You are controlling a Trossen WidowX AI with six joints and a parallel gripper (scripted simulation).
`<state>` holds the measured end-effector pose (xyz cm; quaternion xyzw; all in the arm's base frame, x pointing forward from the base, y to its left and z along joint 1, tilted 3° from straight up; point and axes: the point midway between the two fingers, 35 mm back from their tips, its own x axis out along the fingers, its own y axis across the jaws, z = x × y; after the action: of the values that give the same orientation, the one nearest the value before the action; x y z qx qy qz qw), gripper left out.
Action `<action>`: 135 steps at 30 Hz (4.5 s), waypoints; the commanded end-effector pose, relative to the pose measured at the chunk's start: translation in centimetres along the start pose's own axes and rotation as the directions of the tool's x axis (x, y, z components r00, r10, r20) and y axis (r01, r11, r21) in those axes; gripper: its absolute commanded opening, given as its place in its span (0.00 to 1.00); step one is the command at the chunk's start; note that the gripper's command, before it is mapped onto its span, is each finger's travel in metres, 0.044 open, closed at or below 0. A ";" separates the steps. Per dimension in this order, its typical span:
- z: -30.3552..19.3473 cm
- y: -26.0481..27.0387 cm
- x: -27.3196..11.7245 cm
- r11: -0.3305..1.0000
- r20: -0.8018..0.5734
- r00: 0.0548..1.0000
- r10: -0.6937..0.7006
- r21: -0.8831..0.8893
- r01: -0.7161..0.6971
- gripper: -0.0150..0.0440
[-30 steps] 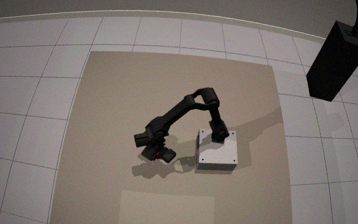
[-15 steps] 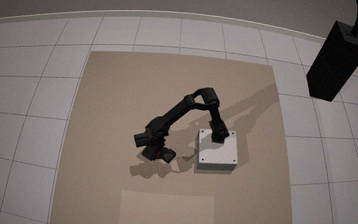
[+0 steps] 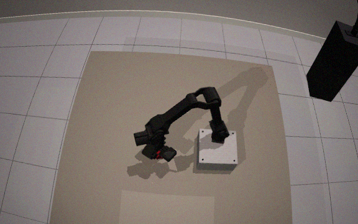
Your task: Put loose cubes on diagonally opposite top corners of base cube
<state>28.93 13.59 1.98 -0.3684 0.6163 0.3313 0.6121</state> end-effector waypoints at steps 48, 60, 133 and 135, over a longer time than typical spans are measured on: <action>-9.2 -8.3 1.9 0.966 0.000 1.000 -0.009 -0.257 0.009 0.70; -9.2 -8.3 3.1 0.966 0.000 1.000 -0.009 -0.257 0.009 0.70; -9.0 -8.7 -3.6 0.966 0.002 1.000 -0.014 -0.259 0.015 0.43; -9.0 -8.7 -4.0 0.966 0.002 1.000 -0.013 -0.258 0.013 0.43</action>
<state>31.62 1.52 5.72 -0.4494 0.5678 0.4081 0.5560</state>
